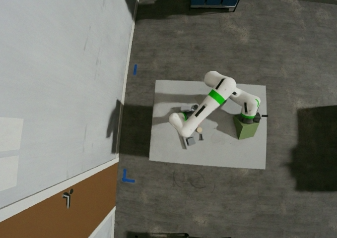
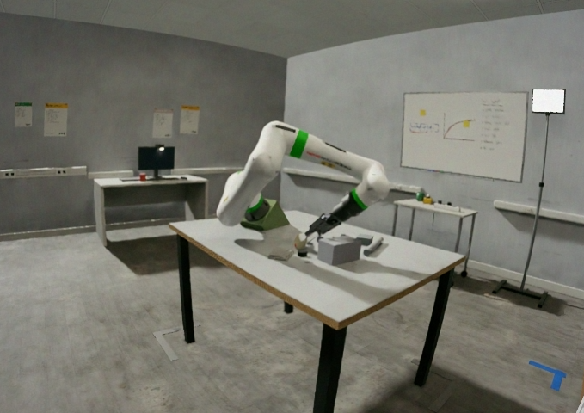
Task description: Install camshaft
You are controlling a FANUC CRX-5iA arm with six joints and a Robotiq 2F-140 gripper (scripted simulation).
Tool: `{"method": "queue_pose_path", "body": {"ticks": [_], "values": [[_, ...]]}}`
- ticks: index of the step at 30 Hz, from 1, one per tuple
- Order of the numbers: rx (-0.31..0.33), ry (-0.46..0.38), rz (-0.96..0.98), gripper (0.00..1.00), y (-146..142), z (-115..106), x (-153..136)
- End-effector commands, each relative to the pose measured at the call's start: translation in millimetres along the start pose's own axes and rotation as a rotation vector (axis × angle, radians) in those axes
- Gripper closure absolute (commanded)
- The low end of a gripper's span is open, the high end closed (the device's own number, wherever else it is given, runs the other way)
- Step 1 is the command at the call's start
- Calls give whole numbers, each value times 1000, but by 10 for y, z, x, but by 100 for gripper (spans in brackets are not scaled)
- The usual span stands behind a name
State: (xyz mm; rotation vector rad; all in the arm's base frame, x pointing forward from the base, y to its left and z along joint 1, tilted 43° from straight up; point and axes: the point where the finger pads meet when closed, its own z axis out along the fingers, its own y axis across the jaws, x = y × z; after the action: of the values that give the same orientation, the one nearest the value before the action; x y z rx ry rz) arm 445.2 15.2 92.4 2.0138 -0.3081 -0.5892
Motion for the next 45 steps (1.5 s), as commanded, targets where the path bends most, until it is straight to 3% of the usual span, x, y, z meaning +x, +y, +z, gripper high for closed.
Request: {"method": "queue_pose_path", "body": {"ticks": [1,27,28,45], "values": [[1,2,0,71,2,-8,-2],[1,2,0,71,2,-8,-2],[1,2,0,86,2,-8,-2],[1,2,0,86,2,-8,-2]]}}
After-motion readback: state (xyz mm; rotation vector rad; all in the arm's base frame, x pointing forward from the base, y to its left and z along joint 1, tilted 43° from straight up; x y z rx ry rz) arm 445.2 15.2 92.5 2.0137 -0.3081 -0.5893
